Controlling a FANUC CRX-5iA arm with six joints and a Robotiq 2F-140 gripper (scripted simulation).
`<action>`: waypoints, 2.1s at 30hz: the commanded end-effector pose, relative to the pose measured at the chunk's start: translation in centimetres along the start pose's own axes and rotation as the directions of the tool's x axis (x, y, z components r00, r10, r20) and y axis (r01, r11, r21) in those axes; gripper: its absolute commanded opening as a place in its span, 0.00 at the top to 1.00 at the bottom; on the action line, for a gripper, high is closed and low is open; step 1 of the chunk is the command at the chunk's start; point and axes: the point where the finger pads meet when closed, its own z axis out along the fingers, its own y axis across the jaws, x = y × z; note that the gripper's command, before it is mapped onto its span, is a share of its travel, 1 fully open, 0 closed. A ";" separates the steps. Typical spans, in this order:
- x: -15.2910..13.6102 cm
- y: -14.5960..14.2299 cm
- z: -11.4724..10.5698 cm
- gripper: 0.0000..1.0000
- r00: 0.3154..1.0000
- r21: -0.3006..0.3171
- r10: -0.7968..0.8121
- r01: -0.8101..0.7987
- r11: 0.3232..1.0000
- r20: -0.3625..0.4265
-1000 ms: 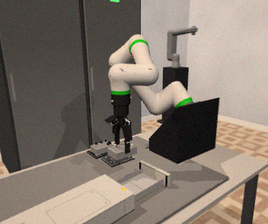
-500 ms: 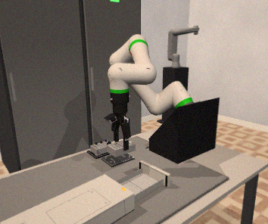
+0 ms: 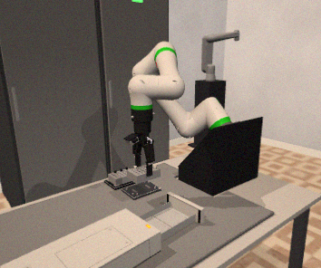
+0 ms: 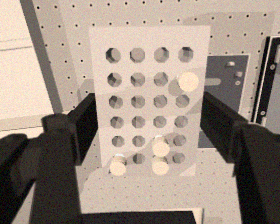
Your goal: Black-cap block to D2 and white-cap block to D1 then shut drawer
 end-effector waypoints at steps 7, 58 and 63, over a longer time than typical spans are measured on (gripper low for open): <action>-0.7 1.6 -0.1 0.90 1.000 0.000 0.000 0.000 1.000 -0.002; -4.5 9.9 -0.1 0.90 1.000 0.000 0.000 0.000 1.000 -0.002; -4.5 9.9 -0.1 0.90 1.000 0.000 0.000 0.000 1.000 -0.002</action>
